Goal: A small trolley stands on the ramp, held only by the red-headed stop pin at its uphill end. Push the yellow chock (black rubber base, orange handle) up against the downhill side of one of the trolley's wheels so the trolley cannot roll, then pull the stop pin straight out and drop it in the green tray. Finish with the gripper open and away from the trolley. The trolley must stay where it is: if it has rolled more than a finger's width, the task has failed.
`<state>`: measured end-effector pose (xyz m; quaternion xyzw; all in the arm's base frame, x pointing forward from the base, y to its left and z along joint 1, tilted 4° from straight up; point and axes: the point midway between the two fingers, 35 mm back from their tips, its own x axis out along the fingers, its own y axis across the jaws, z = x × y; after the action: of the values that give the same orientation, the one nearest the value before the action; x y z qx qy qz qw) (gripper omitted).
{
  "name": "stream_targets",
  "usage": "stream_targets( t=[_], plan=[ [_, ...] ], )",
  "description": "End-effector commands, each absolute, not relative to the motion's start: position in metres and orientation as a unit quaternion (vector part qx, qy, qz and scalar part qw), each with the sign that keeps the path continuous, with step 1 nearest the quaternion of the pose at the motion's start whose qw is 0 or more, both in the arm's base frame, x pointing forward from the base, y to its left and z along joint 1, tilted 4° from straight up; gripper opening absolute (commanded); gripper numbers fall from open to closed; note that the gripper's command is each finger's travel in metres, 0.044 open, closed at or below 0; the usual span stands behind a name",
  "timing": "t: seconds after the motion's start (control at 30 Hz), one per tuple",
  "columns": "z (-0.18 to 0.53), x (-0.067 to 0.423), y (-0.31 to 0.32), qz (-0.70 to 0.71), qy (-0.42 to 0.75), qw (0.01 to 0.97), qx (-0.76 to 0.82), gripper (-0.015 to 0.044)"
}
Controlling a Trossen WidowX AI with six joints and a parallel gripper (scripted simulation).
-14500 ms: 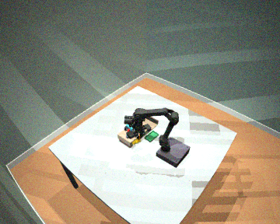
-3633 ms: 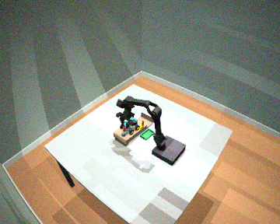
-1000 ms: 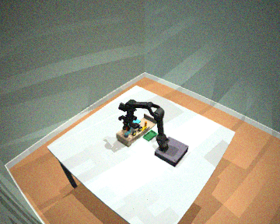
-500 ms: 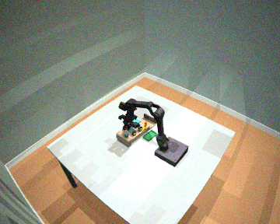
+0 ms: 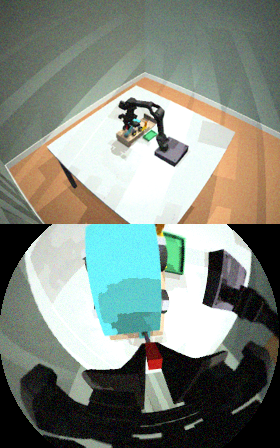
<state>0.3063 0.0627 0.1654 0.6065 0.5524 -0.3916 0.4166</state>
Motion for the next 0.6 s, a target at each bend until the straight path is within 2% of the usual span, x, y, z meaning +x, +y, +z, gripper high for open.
stream_targets(
  t=[0.0,0.57],
  plan=[
    [0.171,0.307,0.063,-0.386,0.553,0.419,0.608,0.0],
    [0.177,0.307,0.075,-0.385,0.553,0.419,0.608,0.0]
  ],
)
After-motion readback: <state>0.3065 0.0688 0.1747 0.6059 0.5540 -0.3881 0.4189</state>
